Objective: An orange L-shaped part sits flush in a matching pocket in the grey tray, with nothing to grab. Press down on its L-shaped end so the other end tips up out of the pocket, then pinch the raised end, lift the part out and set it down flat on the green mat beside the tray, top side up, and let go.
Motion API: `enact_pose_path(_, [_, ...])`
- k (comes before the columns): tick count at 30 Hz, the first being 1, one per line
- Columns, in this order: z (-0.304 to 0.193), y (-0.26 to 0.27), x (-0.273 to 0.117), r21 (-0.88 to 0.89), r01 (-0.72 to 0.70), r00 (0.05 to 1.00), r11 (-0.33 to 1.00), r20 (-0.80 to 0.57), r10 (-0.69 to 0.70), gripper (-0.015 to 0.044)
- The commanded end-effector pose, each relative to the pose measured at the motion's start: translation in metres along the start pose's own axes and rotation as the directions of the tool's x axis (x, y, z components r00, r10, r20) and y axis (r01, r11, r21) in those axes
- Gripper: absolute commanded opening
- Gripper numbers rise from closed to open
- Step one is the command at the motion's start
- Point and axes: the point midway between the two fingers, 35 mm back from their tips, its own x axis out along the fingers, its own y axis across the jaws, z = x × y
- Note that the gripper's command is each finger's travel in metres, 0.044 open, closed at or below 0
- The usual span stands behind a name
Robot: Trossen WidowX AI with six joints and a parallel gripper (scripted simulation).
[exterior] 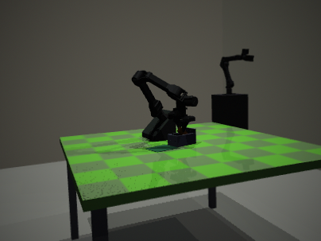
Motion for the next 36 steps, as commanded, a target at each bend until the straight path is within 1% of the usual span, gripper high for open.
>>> enact_pose_path(1, [0.000,0.002,-0.009,0.007,-0.008,1.000,1.000,-0.005,0.009,0.0000])
enact_pose_path(36, [-0.001,0.001,-0.064,0.003,-0.007,1.000,1.000,-0.006,0.007,0.0000])
